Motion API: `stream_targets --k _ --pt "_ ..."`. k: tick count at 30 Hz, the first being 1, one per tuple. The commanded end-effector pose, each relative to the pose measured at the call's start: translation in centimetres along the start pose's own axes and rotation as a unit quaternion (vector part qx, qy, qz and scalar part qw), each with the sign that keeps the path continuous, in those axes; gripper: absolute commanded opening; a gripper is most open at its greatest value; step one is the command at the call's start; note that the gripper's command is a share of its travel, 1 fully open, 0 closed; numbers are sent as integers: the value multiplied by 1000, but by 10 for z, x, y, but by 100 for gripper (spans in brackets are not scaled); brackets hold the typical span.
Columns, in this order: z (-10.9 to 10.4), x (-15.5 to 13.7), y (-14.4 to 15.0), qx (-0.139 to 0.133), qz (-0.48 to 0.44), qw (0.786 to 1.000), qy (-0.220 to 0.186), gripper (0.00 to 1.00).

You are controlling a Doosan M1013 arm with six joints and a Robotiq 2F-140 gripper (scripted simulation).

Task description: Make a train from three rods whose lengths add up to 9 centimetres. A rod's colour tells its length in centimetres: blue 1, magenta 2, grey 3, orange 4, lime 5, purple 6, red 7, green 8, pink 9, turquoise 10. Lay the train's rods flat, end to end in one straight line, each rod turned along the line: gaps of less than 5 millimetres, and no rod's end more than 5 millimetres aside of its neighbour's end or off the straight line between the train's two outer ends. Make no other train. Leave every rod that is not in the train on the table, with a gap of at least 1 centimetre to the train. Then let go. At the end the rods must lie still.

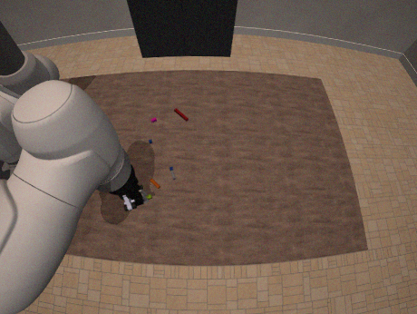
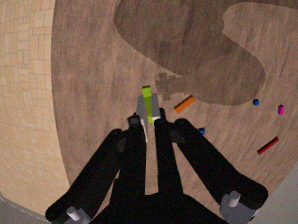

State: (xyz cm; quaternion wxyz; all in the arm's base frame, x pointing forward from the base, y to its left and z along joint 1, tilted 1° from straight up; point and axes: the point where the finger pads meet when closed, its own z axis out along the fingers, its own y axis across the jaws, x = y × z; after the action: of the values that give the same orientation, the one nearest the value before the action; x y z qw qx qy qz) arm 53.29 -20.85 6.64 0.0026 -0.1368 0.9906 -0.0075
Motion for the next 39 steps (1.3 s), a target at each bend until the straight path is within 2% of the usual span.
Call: stream_targets --k 1,6,19,25,30,32,33,39 --pt "-21 0 0 0 0 1000 0 3" --pt "-37 0 0 0 0 1000 0 3" --pt "-38 -1 0 0 -11 1000 0 3" --pt "-38 -18 3 0 -133 991 0 3" --pt "-38 -30 5 0 -225 974 0 3" --pt "-38 -30 5 0 -225 974 0 3" --pt "-38 -37 7 0 -277 961 0 3" --pt "-38 -50 10 0 -372 928 0 3"
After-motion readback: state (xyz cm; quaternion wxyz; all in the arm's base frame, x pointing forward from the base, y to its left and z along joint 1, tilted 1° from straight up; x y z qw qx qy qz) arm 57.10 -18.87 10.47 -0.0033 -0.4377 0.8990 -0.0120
